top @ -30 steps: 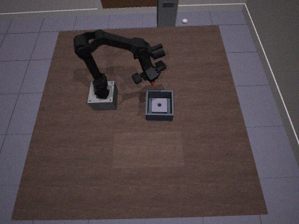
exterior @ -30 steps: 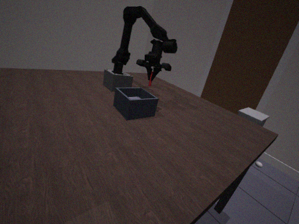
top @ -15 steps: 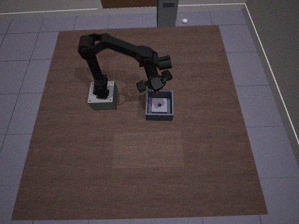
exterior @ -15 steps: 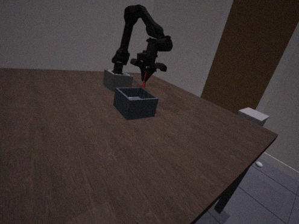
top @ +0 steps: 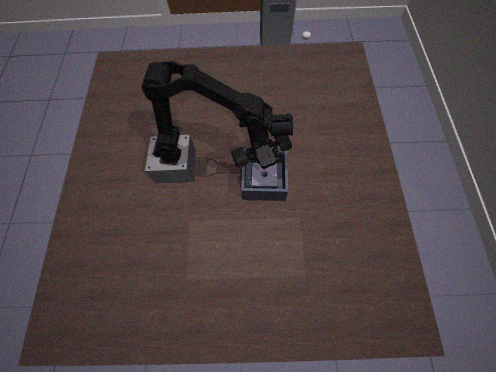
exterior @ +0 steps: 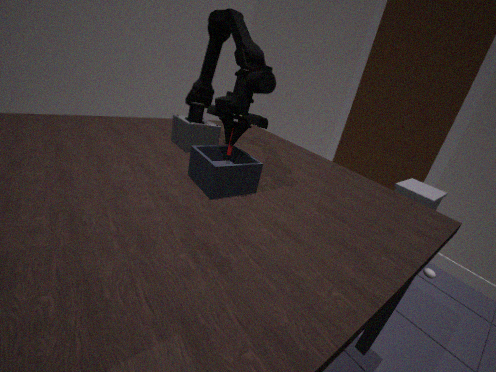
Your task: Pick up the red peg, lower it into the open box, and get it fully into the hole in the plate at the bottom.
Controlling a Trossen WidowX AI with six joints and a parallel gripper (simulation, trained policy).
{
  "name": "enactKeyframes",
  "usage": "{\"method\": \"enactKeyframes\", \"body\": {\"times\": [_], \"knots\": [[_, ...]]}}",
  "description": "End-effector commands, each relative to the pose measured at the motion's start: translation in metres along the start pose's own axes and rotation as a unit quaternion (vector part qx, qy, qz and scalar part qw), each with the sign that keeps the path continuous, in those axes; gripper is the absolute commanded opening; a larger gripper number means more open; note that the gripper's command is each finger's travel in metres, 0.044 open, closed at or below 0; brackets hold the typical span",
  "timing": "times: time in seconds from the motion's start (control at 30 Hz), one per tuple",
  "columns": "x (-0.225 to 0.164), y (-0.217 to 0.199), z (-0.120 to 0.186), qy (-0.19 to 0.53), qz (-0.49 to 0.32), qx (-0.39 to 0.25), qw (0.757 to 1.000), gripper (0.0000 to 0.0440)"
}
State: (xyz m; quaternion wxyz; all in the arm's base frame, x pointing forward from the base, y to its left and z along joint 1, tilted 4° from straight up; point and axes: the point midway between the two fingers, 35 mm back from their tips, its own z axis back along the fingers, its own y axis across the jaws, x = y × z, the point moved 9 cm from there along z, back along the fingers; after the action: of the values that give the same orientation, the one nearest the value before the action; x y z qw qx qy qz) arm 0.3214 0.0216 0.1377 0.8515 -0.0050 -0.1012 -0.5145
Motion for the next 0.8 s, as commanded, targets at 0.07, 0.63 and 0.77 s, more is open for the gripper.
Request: {"method": "enactKeyframes", "body": {"times": [0.07, 0.63, 0.77], "knots": [[0.004, 0.000, -0.021, 0.013, 0.004, -0.014, 1.000, 0.0034], [0.031, 0.016, -0.052, 0.013, 0.021, -0.022, 0.999, 0.0304], [0.041, 0.021, -0.055, 0.006, 0.021, -0.019, 1.000, 0.0375]]}}
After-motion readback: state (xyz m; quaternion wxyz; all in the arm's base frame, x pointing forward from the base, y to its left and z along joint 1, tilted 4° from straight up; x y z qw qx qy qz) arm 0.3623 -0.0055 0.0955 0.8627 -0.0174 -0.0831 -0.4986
